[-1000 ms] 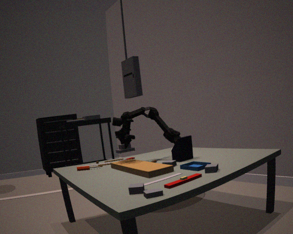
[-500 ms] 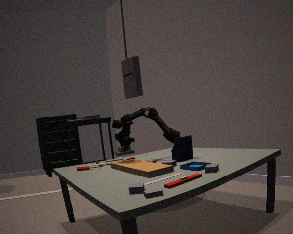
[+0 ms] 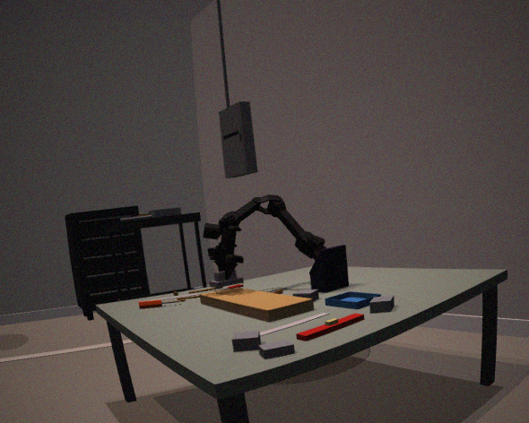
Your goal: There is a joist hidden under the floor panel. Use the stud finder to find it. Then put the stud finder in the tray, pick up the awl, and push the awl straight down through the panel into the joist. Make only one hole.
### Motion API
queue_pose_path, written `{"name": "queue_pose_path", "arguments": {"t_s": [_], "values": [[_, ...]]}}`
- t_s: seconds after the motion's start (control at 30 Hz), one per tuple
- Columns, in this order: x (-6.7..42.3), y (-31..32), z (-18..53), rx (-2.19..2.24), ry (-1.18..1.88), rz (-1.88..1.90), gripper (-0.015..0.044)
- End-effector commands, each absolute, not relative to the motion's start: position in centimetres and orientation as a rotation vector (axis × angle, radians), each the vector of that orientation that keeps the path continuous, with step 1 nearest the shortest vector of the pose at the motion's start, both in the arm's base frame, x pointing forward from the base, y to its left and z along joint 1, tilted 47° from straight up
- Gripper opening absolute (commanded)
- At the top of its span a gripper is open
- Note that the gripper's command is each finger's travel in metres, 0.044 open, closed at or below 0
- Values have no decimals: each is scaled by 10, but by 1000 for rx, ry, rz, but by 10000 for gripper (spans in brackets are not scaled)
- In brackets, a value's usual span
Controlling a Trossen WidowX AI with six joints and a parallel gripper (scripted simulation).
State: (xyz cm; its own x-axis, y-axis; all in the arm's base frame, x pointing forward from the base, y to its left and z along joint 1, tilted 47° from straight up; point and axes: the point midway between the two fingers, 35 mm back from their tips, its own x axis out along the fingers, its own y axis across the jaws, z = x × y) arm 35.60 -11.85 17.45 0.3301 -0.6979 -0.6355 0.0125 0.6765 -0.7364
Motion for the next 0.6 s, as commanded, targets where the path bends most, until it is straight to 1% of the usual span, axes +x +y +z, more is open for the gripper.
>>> {"name": "queue_pose_path", "arguments": {"t_s": [0.0, 0.57], "values": [[357, -121, 171, -714, 1150, -511, 0], [358, -138, 156, -716, 1149, -513, 0]]}}
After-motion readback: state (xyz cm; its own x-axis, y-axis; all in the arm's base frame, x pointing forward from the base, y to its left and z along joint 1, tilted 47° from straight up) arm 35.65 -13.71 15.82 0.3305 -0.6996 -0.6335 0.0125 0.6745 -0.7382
